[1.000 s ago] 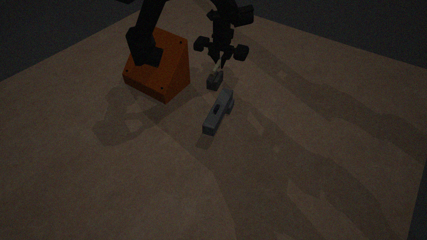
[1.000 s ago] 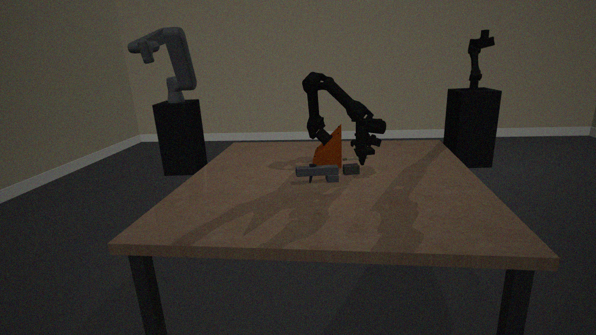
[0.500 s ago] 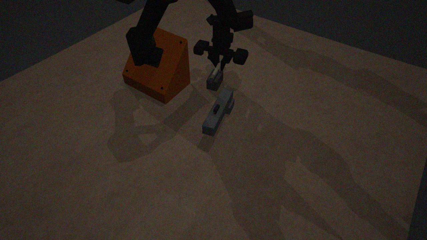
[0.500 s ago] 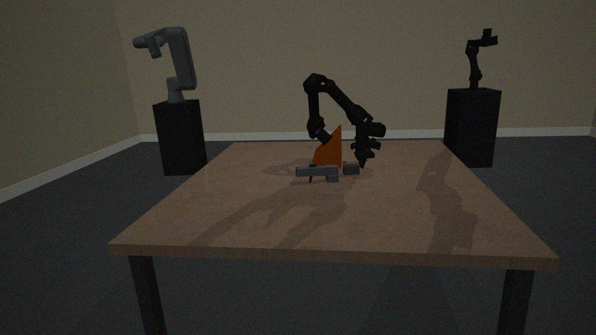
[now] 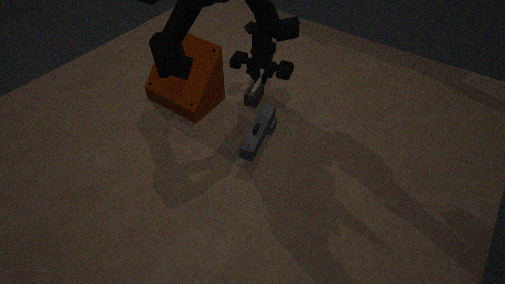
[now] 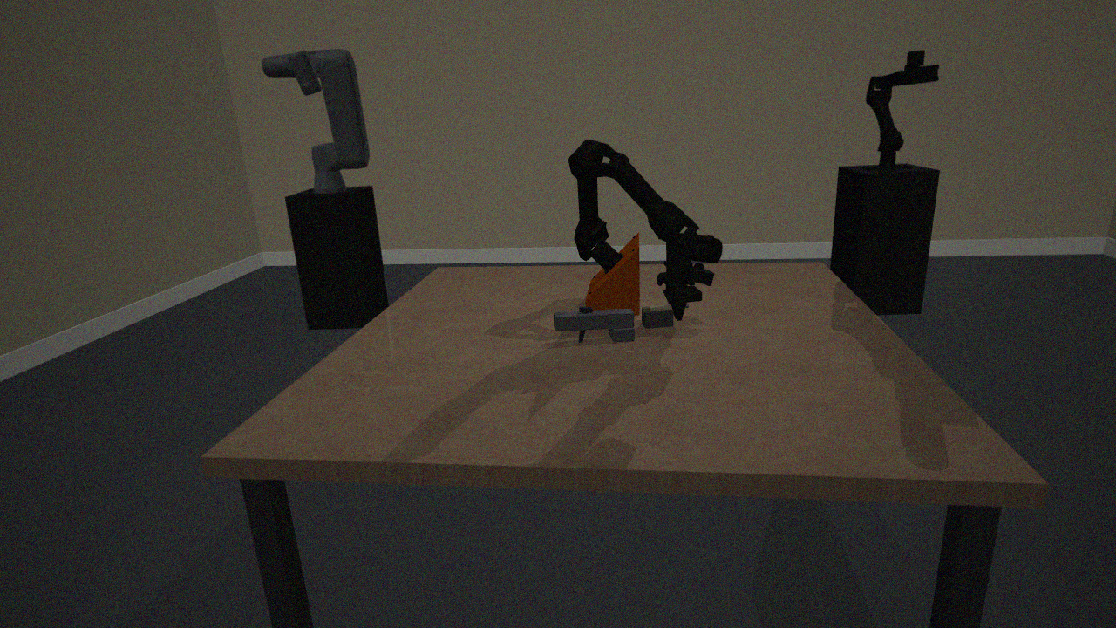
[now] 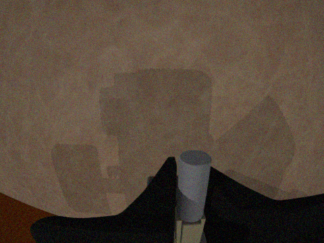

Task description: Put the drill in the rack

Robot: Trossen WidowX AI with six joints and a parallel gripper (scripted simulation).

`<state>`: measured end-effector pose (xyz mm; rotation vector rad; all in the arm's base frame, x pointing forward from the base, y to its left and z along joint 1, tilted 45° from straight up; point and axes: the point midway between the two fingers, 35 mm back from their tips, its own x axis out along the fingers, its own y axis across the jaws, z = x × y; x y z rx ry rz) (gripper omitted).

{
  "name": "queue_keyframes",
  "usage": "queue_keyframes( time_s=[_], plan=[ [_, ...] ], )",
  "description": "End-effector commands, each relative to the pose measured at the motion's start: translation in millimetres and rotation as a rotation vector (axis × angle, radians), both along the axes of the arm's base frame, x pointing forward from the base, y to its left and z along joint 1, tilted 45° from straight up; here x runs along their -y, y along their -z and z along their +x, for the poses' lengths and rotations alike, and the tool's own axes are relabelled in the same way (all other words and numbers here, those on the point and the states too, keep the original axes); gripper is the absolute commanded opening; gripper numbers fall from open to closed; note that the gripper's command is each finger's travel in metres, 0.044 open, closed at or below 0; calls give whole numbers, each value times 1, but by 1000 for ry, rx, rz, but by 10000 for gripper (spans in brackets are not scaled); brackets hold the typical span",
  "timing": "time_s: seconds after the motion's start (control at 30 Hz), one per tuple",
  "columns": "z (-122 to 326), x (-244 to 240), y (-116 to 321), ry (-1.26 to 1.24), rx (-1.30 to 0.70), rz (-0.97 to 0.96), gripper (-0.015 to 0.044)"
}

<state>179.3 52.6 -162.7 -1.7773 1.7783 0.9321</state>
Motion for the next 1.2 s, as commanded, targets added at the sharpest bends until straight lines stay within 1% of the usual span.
queue_keyframes(
  time_s=[0.0, 1.17],
  plan=[
    [-2, 7, 3, -2, -3, -9, 0],
    [-3, 10, 2, -2, -4, -9, 0]
  ],
)
